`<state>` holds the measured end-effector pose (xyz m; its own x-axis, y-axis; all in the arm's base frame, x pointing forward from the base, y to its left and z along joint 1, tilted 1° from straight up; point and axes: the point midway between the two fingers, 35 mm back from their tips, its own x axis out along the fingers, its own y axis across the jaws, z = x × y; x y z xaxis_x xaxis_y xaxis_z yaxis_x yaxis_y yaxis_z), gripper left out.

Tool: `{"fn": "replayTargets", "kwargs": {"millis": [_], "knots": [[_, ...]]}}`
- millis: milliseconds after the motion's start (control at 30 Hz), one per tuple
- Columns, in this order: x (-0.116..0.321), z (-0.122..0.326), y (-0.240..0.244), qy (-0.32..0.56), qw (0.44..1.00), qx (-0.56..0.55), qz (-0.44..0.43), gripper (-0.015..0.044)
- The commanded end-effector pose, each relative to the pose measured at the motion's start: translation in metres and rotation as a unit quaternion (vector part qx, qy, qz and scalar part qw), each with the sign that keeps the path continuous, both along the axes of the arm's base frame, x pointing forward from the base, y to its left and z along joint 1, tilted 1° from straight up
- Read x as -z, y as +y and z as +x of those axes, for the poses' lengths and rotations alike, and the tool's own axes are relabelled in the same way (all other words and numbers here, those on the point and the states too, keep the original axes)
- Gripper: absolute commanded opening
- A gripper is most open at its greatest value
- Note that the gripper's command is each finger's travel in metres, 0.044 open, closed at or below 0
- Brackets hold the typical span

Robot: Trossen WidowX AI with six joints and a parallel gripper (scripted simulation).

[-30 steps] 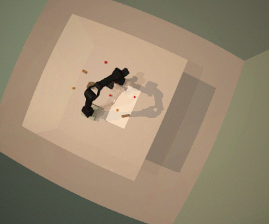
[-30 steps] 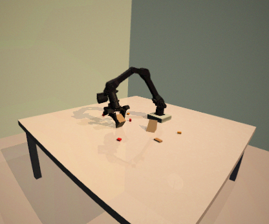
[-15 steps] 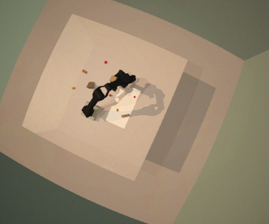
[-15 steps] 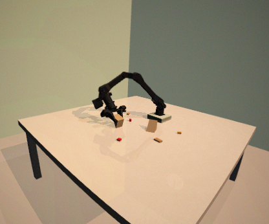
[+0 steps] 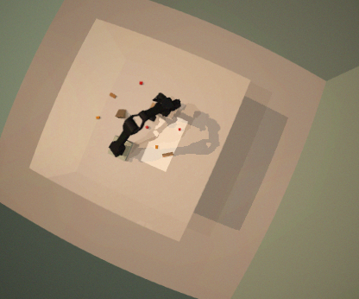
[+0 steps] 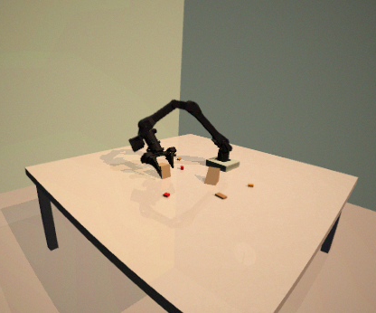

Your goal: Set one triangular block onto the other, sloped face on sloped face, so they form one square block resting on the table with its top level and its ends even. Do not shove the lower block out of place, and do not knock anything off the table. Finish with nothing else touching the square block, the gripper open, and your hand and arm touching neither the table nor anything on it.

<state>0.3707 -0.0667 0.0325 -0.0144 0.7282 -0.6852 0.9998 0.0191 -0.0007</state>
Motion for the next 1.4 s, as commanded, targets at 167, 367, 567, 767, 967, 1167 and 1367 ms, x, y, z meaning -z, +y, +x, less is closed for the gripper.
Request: {"fn": "replayTargets", "kwargs": {"millis": [167,367,567,767,967,1167,1367], "knots": [[0.001,-0.001,0.0,0.003,1.0,0.001,0.0,0.044],[-0.02,0.001,-0.001,0.005,1.0,0.017,-0.003,0.044],[-0.1,-0.004,0.0,0.013,0.997,0.079,-0.01,0.044],[-0.095,-0.001,-0.01,-0.009,0.998,0.064,-0.025,0.044],[-0.06,0.0,-0.091,-0.051,0.992,0.007,-0.114,0.044],[-0.056,-0.001,-0.1,-0.054,0.991,-0.001,-0.123,0.044],[-0.047,0.001,-0.095,-0.049,0.992,-0.001,-0.12,0.044]]}}
